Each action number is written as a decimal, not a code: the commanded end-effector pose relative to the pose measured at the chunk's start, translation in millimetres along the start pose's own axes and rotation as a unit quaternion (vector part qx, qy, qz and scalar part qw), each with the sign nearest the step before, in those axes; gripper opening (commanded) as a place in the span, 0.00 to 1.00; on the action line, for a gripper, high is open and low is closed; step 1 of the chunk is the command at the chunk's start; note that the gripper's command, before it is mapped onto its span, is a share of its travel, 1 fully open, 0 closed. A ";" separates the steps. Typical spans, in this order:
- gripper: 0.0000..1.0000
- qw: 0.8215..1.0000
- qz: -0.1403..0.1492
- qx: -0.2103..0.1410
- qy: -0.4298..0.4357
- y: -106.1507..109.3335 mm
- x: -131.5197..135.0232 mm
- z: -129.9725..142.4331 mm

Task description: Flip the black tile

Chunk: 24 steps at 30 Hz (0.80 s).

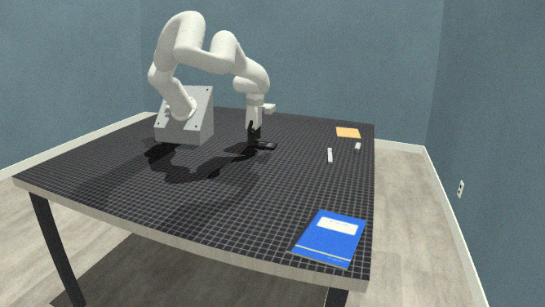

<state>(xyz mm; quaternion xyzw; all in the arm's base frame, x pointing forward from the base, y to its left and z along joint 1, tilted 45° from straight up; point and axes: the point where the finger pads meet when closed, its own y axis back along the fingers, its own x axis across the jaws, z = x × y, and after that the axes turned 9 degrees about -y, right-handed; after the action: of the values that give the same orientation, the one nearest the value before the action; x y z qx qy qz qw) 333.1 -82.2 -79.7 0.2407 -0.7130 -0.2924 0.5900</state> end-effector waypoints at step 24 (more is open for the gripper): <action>0.92 1.000 -0.001 0.001 0.000 -4.8 -1.0 -0.9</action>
<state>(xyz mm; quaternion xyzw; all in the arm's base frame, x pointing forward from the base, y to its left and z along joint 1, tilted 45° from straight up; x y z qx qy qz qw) 333.1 -86.4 -83.9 0.2407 -0.7131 -0.2924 0.5900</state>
